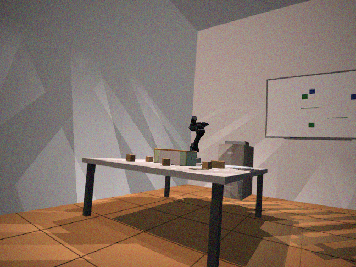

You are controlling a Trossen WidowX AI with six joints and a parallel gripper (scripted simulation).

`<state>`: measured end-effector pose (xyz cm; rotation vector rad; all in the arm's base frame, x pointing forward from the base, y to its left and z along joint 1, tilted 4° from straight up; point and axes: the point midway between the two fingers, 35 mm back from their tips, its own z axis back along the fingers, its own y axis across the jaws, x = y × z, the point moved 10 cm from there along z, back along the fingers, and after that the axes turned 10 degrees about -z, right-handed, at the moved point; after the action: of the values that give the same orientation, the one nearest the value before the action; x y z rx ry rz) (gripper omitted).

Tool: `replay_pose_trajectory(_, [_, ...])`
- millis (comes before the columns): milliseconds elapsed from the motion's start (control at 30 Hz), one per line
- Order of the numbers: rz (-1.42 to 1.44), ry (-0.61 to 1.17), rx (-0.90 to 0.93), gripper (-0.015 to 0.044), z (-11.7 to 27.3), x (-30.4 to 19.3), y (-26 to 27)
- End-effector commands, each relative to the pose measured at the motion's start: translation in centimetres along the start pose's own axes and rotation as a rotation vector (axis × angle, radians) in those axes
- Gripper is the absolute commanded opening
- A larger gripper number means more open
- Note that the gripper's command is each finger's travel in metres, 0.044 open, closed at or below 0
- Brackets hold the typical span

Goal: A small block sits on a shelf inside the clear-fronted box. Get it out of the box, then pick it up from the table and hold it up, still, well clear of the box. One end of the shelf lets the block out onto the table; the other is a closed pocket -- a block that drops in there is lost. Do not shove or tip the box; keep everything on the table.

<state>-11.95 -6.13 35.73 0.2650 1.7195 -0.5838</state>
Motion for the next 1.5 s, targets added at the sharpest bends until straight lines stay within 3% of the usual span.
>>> replay_pose_trajectory(0, [0.014,-0.002,-0.01,0.04,0.1,0.0,-0.1])
replay_pose_trajectory(233, [0.555,0.032,-0.412,0.04,3.8,0.4,-4.7])
replay_pose_trajectory(433, [1.02,0.237,-0.788,0.04,9.1,0.7,-7.5])
replay_pose_trajectory(667, [1.456,0.688,-1.152,0.04,16.4,0.7,-8.1])
replay_pose_trajectory(900, [1.716,1.307,-1.357,0.04,23.0,0.5,-6.3])
replay_pose_trajectory(1067, [1.798,1.853,-1.381,0.04,27.4,0.3,-3.4])
replay_pose_trajectory(1200, [1.766,2.357,-1.293,0.04,30.5,0.2,-0.2])
replay_pose_trajectory(1333, [1.616,2.883,-1.077,0.04,32.9,-0.1,3.6])
replay_pose_trajectory(1467, [1.328,3.377,-0.712,0.04,34.5,-0.3,7.9])
